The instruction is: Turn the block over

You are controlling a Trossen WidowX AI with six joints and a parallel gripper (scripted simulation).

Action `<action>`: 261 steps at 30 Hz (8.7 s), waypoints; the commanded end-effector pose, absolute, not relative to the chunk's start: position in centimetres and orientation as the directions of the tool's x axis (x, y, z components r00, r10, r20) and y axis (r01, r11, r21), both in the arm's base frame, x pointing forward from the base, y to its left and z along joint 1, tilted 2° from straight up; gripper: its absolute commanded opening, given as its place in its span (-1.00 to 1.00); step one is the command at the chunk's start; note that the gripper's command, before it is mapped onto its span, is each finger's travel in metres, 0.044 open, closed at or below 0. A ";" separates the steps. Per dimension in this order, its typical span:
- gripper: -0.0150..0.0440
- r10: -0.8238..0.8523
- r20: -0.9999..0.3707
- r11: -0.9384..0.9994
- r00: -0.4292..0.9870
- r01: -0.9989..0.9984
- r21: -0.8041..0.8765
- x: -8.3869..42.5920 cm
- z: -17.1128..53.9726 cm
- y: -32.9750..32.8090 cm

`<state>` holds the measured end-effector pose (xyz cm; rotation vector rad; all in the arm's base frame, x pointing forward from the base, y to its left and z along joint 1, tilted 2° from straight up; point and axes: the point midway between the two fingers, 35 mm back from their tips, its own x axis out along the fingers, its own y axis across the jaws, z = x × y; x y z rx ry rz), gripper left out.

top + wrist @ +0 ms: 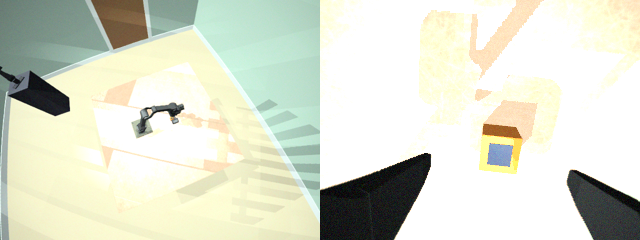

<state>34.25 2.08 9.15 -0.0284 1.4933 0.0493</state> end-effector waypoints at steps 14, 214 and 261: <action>1.00 0.011 -0.997 0.999 0.072 -0.054 0.008 34.4 6.5 2.0; 1.00 0.039 -0.792 0.999 0.610 -0.054 0.007 32.6 10.3 1.9; 1.00 0.012 -0.997 0.999 0.074 -0.054 0.008 35.6 10.3 2.3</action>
